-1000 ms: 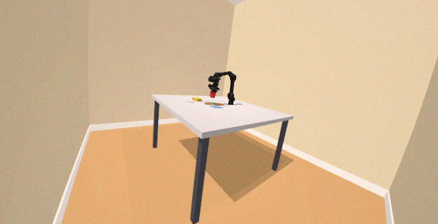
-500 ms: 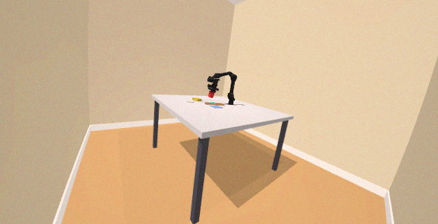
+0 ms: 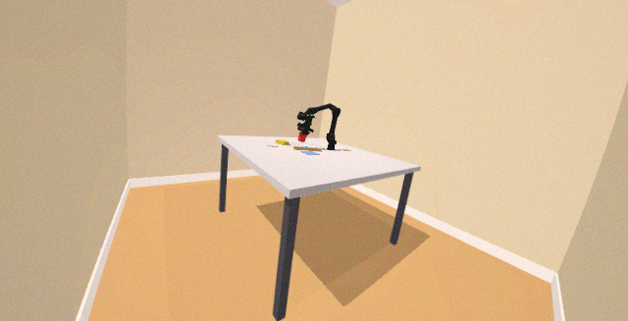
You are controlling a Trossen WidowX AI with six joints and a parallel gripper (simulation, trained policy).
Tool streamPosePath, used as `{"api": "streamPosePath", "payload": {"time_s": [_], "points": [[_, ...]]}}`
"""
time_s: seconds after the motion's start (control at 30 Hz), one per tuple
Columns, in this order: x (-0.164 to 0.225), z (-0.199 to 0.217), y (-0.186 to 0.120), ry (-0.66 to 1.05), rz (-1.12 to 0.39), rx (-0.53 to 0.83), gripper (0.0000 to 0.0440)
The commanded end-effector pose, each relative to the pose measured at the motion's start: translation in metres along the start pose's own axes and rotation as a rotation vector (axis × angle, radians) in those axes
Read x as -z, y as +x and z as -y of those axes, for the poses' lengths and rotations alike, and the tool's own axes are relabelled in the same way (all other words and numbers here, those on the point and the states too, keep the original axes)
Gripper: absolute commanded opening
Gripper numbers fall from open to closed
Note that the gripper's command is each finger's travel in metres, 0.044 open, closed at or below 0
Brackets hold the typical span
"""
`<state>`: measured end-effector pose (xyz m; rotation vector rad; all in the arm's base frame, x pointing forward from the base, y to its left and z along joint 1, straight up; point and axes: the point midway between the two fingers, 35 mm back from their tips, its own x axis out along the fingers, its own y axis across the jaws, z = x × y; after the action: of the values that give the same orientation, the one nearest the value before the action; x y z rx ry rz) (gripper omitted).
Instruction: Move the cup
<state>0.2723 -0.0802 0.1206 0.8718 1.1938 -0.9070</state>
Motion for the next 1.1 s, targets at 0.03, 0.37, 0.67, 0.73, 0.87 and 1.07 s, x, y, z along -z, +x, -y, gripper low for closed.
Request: {"api": "streamPosePath", "payload": {"time_s": [0.03,0.37,0.67,0.73,0.87,1.07], "points": [[0.000,0.010,0.010,0.011,0.002,0.010,0.0000],[0.007,0.028,0.033,0.037,-0.002,0.022,0.0000],[0.017,0.045,0.051,0.059,-0.009,0.044,0.0017],[0.016,0.047,0.053,0.065,-0.004,0.041,0.0035],[0.012,0.048,0.054,0.079,0.016,0.017,0.0100],[0.007,0.045,0.047,0.093,0.045,-0.043,0.0169]]}}
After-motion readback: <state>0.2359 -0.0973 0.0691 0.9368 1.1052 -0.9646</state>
